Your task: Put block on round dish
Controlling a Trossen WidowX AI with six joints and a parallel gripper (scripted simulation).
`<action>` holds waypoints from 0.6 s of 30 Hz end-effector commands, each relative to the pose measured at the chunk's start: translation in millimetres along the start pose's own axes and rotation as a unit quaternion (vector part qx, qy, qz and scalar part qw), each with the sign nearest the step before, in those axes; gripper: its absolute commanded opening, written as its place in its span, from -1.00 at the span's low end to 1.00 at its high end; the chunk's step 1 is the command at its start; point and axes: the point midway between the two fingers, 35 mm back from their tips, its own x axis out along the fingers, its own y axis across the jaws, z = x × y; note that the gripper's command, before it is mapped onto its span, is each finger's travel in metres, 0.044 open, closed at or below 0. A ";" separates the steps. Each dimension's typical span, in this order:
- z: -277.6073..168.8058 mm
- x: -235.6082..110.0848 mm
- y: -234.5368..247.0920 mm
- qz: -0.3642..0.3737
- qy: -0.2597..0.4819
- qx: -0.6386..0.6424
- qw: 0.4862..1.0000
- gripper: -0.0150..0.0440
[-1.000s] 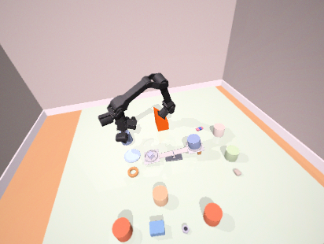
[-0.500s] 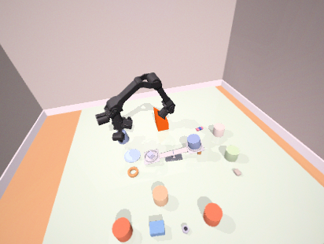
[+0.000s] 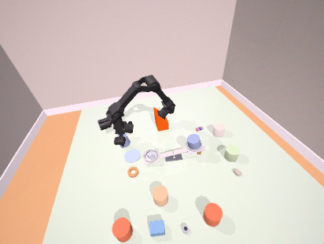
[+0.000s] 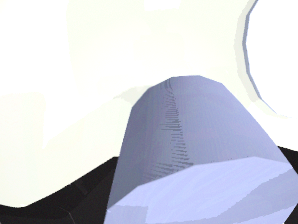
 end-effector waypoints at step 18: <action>0.7 11.4 0.4 0.001 -0.001 0.000 1.000 0.49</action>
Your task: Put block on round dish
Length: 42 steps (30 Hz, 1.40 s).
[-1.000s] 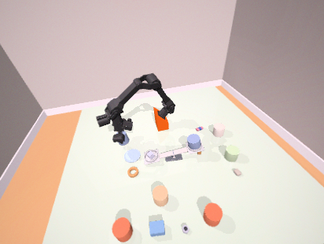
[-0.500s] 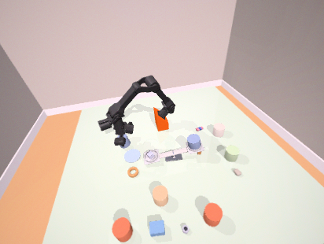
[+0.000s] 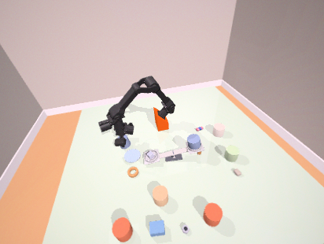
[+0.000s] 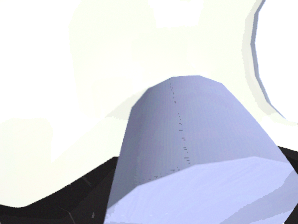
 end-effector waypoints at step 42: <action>35.8 -68.4 -59.1 -0.001 0.034 0.275 0.961 0.39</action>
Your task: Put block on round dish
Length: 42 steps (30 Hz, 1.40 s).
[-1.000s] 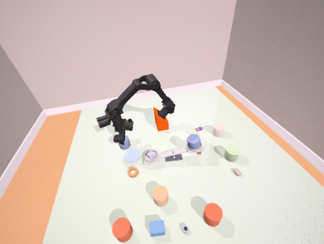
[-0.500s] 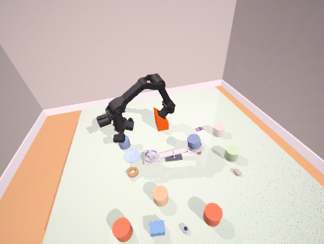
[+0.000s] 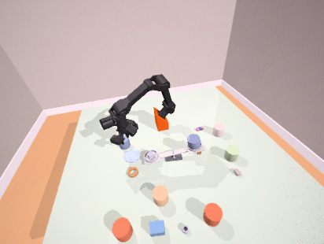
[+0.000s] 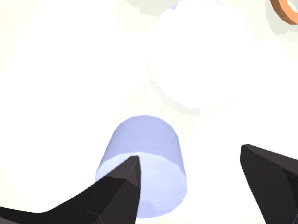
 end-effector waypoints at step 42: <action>121.7 -10.2 -21.8 0.017 -0.024 0.701 0.713 0.39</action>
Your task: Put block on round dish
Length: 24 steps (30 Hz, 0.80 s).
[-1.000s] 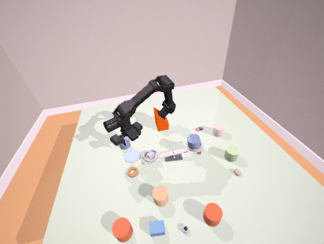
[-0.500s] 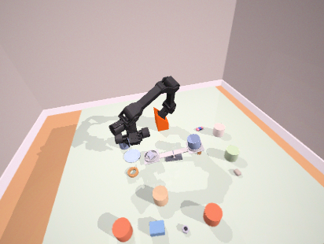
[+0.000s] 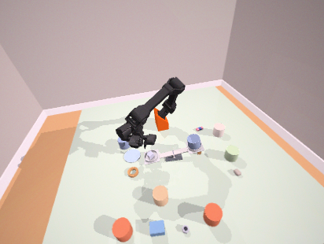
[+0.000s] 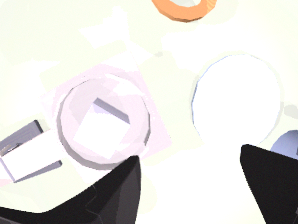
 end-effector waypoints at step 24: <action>4.5 3.4 56.3 0.017 0.009 0.331 0.943 0.39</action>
